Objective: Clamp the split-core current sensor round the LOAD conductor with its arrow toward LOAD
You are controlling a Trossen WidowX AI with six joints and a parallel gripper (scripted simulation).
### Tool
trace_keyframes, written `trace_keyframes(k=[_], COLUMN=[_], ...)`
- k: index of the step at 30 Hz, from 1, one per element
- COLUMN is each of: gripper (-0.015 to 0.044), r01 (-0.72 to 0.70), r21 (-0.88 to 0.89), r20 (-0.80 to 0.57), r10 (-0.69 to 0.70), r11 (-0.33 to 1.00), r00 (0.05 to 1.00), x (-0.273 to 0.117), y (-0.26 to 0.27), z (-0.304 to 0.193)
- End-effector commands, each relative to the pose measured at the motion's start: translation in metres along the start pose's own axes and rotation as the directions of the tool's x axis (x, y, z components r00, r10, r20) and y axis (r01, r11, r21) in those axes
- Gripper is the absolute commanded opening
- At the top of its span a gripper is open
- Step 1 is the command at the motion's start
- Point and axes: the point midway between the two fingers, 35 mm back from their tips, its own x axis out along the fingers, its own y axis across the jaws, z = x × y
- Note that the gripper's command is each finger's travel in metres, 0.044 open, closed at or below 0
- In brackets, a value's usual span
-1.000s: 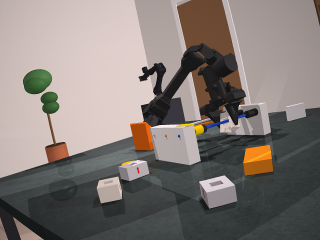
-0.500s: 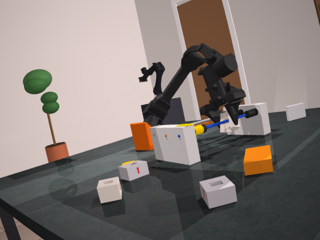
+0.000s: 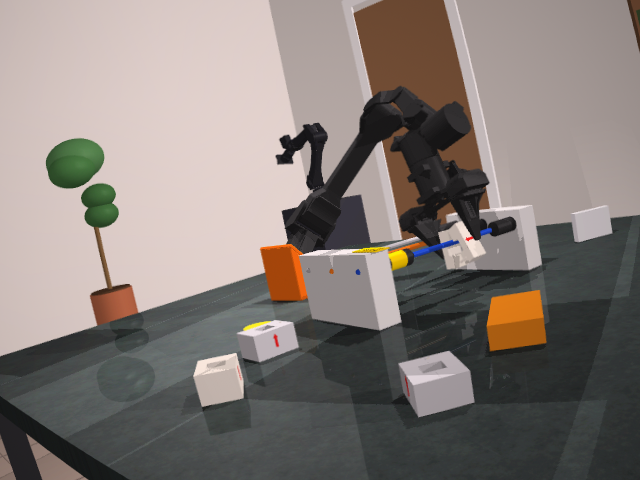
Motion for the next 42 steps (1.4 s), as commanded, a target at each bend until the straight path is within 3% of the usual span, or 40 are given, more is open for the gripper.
trace_keyframes(k=[1, 23, 32, 42], gripper=[0.0440, 0.0440, 0.0440, 0.0373], r01=[0.104, 0.173, 0.277, 0.280], r21=[0.005, 0.004, 0.006, 0.000], r20=[0.009, 0.017, 0.016, 0.021], r10=[-0.104, -0.173, -0.277, -0.280], r11=[0.995, 0.985, 0.961, 0.960], r00=[0.995, 0.985, 0.961, 0.960], x=[-0.011, 0.013, 0.007, -0.001], y=[0.005, -0.001, -0.009, -0.013], z=[0.003, 0.006, 0.005, 0.005])
